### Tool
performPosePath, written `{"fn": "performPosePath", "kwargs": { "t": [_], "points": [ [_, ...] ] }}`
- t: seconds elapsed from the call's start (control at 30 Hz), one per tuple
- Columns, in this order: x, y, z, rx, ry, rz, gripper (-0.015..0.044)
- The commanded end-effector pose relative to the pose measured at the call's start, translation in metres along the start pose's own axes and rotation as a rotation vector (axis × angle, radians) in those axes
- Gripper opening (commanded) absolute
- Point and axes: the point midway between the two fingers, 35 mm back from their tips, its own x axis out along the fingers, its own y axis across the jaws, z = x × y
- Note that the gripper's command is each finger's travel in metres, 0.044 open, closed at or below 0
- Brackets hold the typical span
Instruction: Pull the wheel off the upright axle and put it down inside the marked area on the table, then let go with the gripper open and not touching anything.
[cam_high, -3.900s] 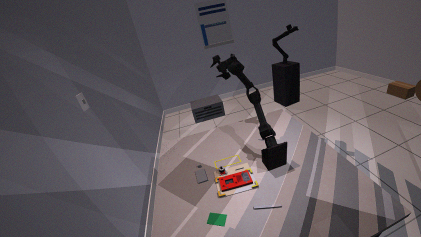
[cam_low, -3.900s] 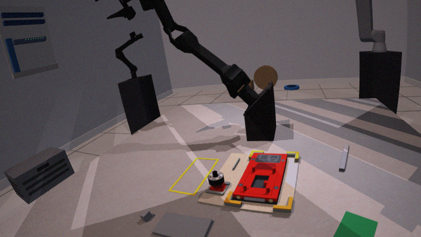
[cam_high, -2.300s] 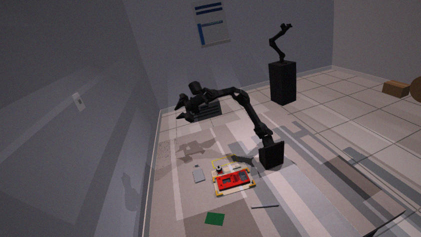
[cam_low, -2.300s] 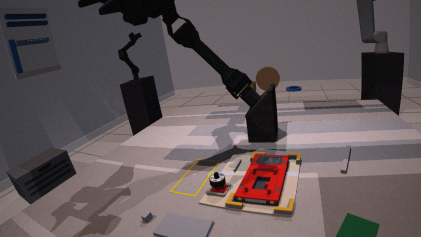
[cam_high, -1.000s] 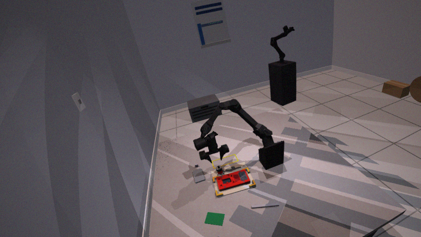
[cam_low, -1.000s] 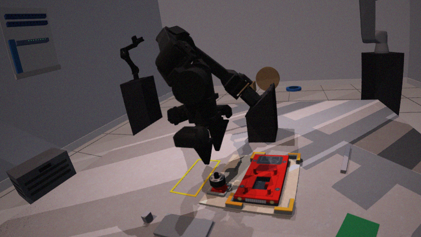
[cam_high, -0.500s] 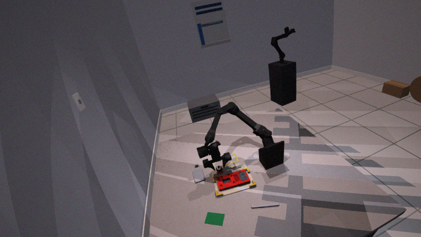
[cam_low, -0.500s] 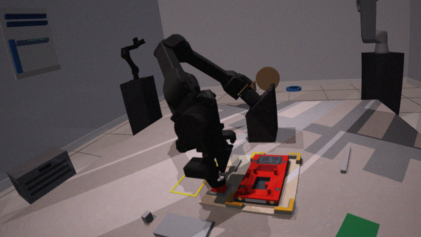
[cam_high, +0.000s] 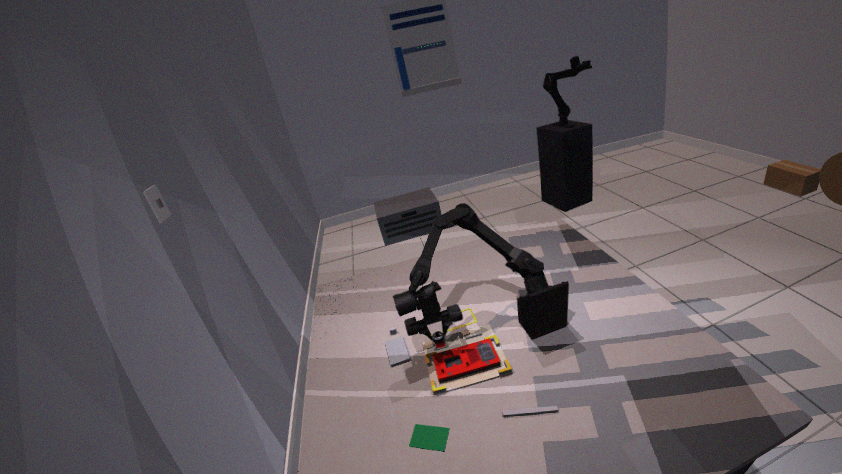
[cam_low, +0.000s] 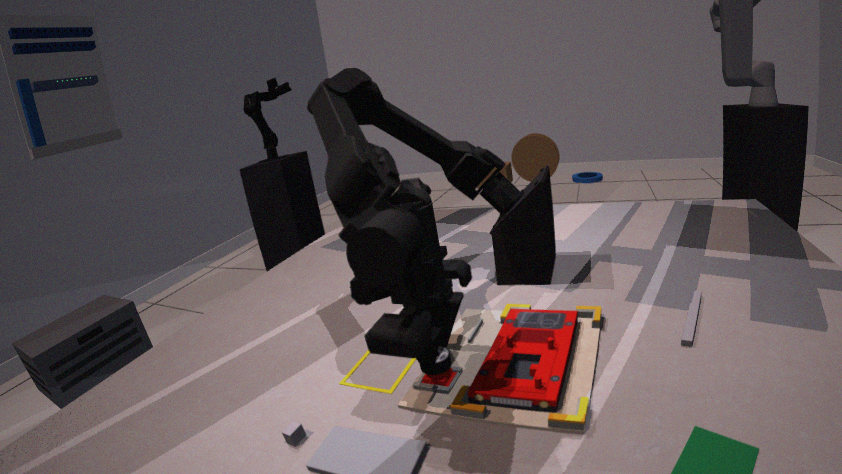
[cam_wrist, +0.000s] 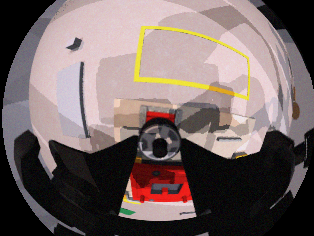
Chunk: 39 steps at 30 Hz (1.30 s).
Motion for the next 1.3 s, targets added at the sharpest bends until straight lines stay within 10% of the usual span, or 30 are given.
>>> {"fn": "performPosePath", "kwargs": {
  "t": [0.0, 1.27],
  "points": [
    [0.000, -0.001, 0.000, 0.001, 0.000, -0.002, 0.0037],
    [-0.013, 0.000, 0.000, 0.000, -0.001, 0.000, 0.0000]
  ]
}}
